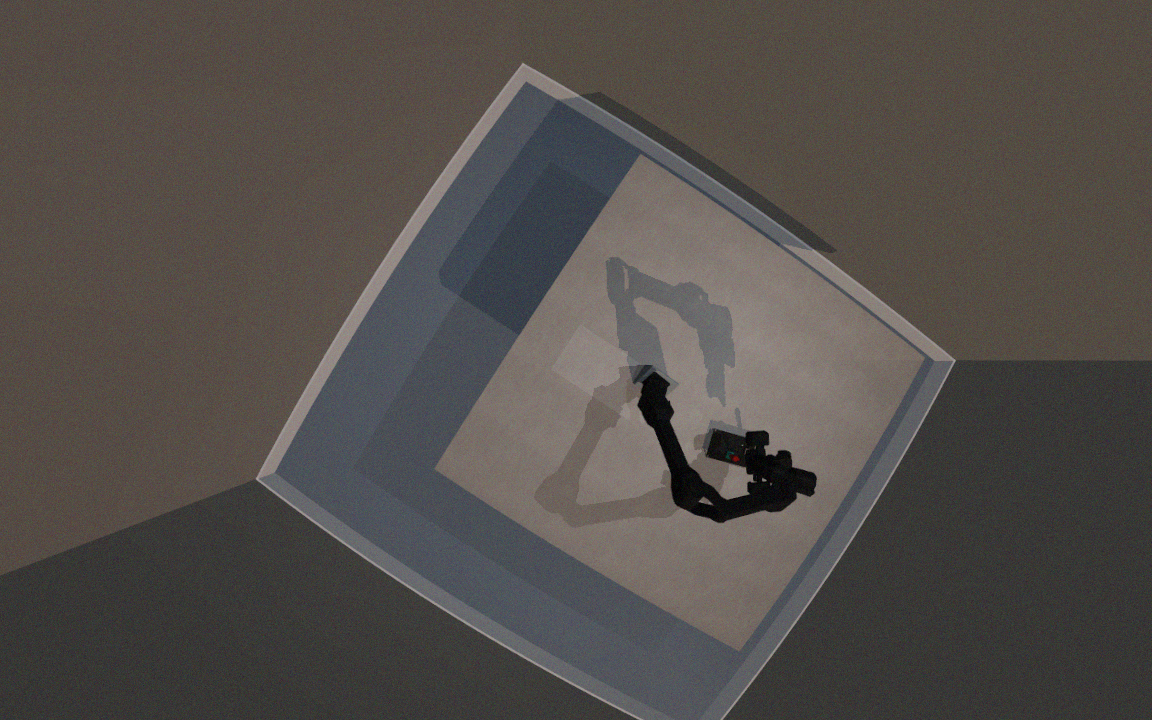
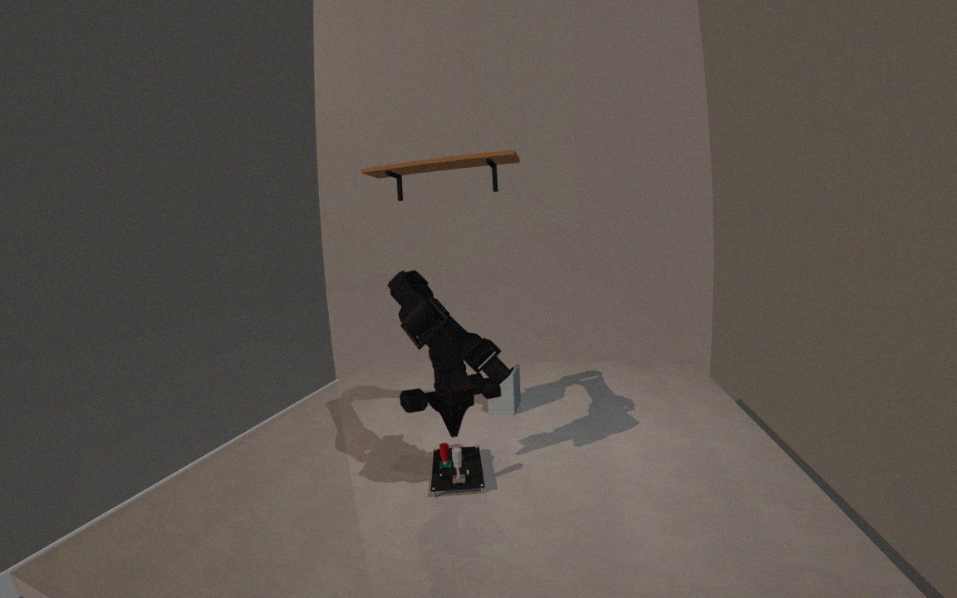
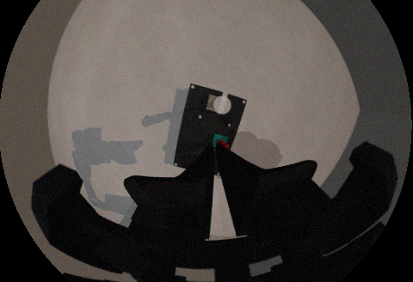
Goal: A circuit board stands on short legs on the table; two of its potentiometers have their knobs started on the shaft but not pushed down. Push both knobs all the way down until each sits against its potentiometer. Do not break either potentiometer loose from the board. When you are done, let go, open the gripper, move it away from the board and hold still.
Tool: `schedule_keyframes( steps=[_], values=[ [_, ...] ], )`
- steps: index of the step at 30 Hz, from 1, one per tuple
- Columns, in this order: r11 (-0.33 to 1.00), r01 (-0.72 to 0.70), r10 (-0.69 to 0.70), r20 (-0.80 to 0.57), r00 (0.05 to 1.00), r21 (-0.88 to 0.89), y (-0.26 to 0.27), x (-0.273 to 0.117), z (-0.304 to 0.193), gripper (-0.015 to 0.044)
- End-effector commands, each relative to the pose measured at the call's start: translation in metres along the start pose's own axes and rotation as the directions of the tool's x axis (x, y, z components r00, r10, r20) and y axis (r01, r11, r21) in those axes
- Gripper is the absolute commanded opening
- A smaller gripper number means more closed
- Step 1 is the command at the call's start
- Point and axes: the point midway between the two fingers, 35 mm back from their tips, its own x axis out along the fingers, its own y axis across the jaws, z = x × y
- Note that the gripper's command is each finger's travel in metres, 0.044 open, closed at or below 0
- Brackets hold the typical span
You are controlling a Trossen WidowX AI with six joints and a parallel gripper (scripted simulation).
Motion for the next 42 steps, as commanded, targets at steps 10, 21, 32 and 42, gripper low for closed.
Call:
schedule_keyframes(
  steps=[10, 21, 32, 42],
  values=[
    [0.909, -0.004, 0.008, -0.008, 1.000, 0.417, -0.004, -0.004, 0.009, 0.0000],
    [0.690, 0.004, 0.011, -0.016, 1.000, 0.724, -0.006, -0.009, 0.015, 0.0000],
    [0.372, 0.017, 0.014, -0.024, 1.000, 0.928, -0.008, -0.014, 0.021, 0.0000],
    [0.036, 0.031, 0.016, -0.032, 0.999, 0.999, -0.009, -0.018, 0.026, 0.0000]
  ],
)
